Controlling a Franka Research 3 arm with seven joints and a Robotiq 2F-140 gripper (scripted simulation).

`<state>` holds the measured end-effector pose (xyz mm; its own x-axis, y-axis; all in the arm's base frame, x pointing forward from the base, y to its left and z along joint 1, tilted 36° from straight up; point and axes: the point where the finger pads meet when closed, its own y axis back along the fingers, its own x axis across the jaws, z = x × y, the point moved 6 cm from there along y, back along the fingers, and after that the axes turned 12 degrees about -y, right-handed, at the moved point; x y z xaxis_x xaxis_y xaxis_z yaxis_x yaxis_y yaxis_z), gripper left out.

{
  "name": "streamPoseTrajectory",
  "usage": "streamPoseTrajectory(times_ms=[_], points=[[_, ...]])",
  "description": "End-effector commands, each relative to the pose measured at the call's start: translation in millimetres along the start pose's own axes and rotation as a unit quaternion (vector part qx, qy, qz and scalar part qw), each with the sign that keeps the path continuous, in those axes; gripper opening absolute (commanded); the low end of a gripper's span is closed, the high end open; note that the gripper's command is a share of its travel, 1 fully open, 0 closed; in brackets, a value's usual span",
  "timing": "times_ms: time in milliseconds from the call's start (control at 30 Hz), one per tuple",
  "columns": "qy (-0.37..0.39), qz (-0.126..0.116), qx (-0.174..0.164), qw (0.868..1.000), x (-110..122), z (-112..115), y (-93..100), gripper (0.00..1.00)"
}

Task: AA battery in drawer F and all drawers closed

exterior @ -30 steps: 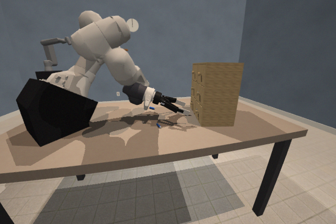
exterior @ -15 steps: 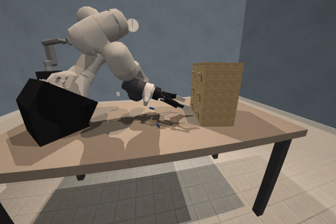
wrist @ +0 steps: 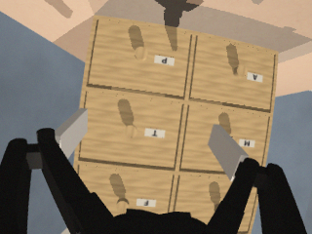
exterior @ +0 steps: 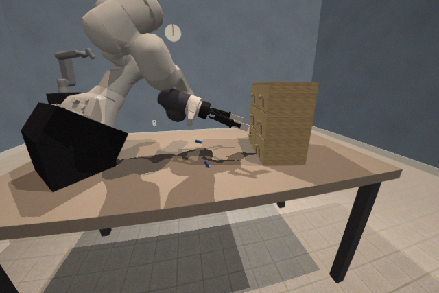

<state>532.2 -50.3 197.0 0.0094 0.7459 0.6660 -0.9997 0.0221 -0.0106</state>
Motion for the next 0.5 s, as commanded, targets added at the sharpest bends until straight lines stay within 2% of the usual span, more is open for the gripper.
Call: streamPoseTrajectory(times_ms=[0, 300, 467], points=[[-0.003, -0.002, 0.005, 1.000, 0.9, 4.5, 2.1, 1.00], [-0.003, -0.002, 0.008, 1.000, 1.3, 6.6, 2.8, 1.00], [-0.003, -0.009, 0.043, 0.999, 3.1, 16.2, 8.9, 1.00]])
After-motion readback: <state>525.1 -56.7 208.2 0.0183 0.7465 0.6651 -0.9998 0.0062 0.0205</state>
